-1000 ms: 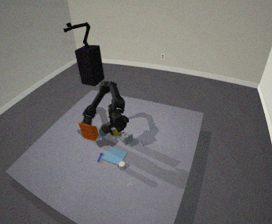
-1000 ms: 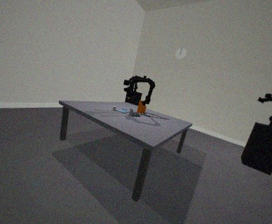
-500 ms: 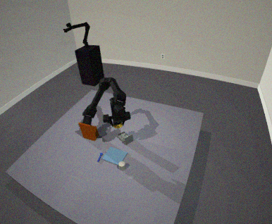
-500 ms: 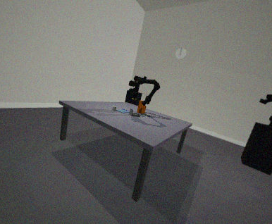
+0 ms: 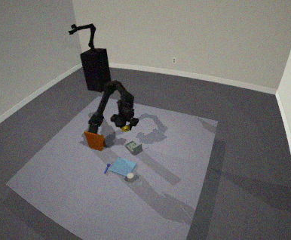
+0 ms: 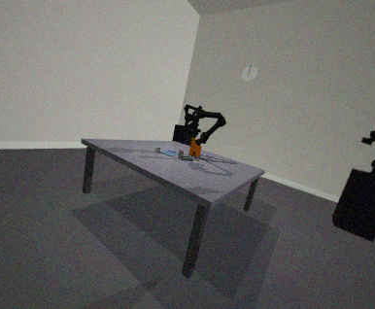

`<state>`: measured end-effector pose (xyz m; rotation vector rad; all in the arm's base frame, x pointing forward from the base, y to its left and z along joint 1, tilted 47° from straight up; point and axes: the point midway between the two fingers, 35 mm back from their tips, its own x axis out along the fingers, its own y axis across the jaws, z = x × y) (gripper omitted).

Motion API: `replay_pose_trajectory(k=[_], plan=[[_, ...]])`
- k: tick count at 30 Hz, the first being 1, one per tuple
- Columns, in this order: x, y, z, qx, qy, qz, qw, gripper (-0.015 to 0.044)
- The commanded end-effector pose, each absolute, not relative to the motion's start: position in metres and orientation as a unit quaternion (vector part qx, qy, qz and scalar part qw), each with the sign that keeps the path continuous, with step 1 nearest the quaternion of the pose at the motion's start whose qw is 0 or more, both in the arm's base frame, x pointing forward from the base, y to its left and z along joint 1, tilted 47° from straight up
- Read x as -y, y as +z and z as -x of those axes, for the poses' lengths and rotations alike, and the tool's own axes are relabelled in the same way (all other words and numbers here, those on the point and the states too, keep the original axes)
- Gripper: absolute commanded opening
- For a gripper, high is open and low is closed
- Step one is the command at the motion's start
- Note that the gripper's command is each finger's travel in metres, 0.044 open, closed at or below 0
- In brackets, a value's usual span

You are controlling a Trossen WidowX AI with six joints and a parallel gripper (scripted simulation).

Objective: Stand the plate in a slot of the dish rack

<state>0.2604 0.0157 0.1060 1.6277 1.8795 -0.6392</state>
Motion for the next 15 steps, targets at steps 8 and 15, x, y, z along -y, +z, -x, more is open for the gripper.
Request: replay_pose_trajectory(k=[8, 15], plan=[[-0.04, 0.127, -0.231, -0.647, -0.359, -0.652, 0.166, 0.0], [-0.051, 0.135, -0.215, -0.613, -0.416, -0.664, 0.102, 0.0]])
